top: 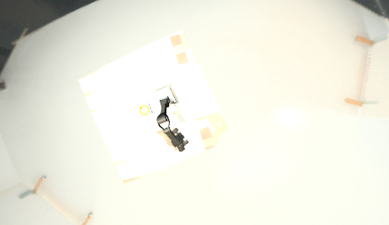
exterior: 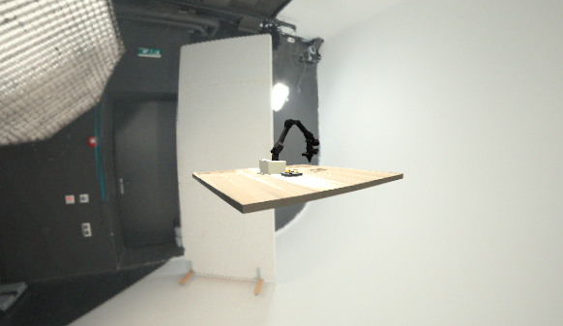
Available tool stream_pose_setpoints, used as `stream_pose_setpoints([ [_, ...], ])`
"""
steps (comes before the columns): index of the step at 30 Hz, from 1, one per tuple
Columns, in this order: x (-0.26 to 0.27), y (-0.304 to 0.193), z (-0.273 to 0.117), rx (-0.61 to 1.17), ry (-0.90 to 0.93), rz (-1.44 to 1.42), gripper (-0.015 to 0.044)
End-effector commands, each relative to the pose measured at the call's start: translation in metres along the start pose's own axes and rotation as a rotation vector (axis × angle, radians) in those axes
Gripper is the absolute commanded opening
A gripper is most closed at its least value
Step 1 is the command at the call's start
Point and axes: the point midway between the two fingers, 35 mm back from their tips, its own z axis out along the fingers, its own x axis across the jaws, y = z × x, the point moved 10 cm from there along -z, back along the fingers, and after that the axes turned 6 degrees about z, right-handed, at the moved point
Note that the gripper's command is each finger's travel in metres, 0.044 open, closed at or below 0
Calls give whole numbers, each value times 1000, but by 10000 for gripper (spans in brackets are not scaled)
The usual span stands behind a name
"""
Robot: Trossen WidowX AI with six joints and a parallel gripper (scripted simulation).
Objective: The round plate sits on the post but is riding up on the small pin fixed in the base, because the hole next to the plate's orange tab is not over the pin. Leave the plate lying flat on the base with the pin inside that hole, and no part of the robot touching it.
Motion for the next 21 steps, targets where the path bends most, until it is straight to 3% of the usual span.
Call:
stream_pose_setpoints([
  [1, -25, 56, -8, -15, 8, 51, 0],
  [10, -105, 158, -22, -52, -12, 111, 0],
  [21, -219, 223, -40, -77, -43, 167, 0],
])
